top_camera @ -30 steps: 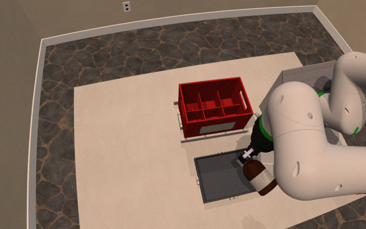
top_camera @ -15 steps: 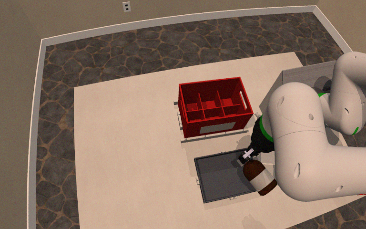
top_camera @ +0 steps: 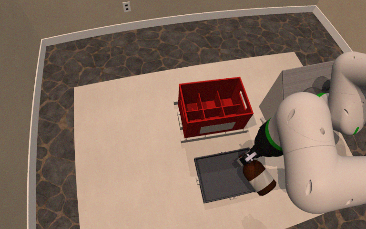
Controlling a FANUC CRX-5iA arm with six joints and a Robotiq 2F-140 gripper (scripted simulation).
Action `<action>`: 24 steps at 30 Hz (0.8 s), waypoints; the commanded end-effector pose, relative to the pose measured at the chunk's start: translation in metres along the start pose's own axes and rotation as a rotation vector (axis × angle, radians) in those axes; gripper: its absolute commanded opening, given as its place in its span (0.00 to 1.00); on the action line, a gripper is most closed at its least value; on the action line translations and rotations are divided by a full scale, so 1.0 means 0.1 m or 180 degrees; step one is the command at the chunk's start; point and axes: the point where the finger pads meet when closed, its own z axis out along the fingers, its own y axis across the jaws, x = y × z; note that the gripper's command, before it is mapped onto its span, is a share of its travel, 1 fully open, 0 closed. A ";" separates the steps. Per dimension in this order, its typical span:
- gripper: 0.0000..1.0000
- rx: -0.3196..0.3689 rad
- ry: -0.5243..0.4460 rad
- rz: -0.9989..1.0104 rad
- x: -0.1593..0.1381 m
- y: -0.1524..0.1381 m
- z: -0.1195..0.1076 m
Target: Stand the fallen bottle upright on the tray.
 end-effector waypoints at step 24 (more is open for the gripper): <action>0.00 -0.0023 -0.0303 -0.0007 0.02 0.01 -0.02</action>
